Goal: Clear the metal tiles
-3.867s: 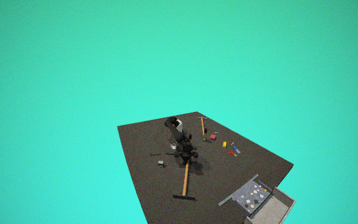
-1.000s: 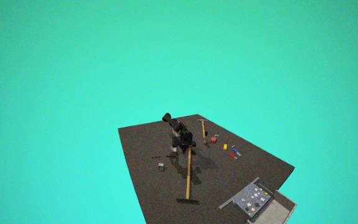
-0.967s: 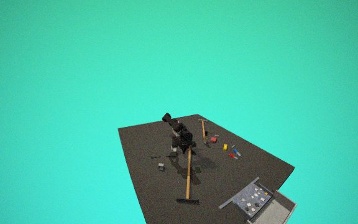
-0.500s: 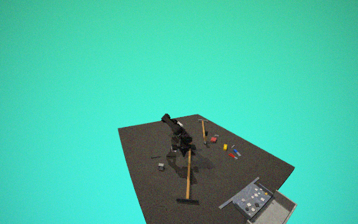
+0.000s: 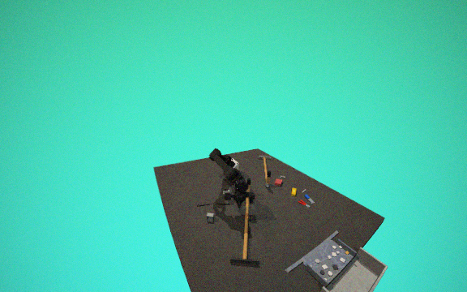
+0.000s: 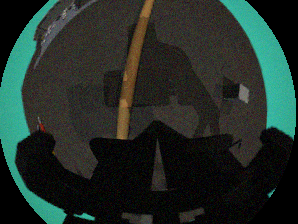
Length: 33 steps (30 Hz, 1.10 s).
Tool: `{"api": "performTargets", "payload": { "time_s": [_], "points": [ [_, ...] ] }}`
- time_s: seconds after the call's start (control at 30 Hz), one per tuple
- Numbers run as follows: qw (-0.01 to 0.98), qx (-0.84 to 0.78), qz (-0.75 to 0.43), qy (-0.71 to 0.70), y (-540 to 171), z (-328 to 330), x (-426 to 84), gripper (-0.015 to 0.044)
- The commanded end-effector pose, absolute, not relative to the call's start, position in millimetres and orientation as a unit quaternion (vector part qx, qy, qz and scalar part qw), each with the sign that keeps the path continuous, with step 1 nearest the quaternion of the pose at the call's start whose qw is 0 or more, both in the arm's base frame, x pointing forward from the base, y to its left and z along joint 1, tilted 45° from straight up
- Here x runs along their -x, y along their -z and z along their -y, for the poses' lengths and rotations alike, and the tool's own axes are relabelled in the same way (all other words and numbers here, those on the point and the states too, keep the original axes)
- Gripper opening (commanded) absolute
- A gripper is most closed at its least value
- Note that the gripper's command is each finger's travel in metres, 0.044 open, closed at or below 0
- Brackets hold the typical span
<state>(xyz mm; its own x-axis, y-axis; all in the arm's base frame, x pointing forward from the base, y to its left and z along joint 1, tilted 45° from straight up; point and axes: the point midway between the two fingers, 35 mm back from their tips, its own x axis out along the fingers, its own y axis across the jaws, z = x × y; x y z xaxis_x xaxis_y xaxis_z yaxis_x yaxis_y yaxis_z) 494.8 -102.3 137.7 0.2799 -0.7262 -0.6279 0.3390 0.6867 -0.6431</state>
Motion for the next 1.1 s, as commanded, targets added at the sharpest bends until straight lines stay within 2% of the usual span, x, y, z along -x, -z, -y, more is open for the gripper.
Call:
{"api": "performTargets", "payload": {
  "time_s": [0.0, 0.47, 1.07],
  "points": [
    [0.775, 0.198, -0.494, 0.342, -130, 109, -493, 0.0],
    [0.775, 0.2, -0.492, 0.343, -112, 129, -489, 0.0],
    [0.775, 0.2, -0.492, 0.343, -104, 121, -499, 0.0]
  ]
}}
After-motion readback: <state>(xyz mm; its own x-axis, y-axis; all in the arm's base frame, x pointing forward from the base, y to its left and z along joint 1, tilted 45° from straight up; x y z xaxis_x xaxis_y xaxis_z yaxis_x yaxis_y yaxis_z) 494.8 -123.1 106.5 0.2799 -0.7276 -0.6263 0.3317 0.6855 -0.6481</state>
